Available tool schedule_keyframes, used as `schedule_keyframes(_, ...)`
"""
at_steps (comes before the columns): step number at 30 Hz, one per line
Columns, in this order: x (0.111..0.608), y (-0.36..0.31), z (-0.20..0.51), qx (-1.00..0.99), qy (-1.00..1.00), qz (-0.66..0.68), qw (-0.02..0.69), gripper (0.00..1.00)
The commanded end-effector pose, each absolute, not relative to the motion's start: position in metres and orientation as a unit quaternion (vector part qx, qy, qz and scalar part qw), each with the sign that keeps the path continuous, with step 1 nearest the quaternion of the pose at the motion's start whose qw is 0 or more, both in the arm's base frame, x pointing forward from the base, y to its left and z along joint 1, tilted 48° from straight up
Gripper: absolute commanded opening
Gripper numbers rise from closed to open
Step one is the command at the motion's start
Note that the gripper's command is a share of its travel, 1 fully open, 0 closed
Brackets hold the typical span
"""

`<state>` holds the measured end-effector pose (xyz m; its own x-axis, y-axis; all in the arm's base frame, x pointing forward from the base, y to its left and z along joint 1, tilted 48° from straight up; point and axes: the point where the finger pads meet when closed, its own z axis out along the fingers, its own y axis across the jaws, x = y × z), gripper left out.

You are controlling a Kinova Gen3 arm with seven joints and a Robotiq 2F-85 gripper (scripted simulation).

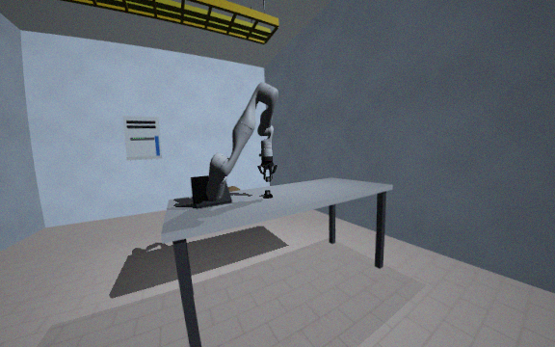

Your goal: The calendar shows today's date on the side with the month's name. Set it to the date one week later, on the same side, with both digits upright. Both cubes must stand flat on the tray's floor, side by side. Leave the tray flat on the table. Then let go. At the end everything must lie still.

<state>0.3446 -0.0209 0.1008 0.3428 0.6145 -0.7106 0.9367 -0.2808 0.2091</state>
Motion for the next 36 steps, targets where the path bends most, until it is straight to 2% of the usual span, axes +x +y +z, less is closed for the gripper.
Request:
schedule_keyframes(1,0.345,-0.02,0.101,0.758,0.512,-0.257,0.312,0.28)
schedule_keyframes(17,0.347,-0.014,0.093,0.79,0.461,-0.241,0.325,0.28)
schedule_keyframes(36,0.358,0.011,0.056,0.889,0.215,-0.151,0.376,0.28)
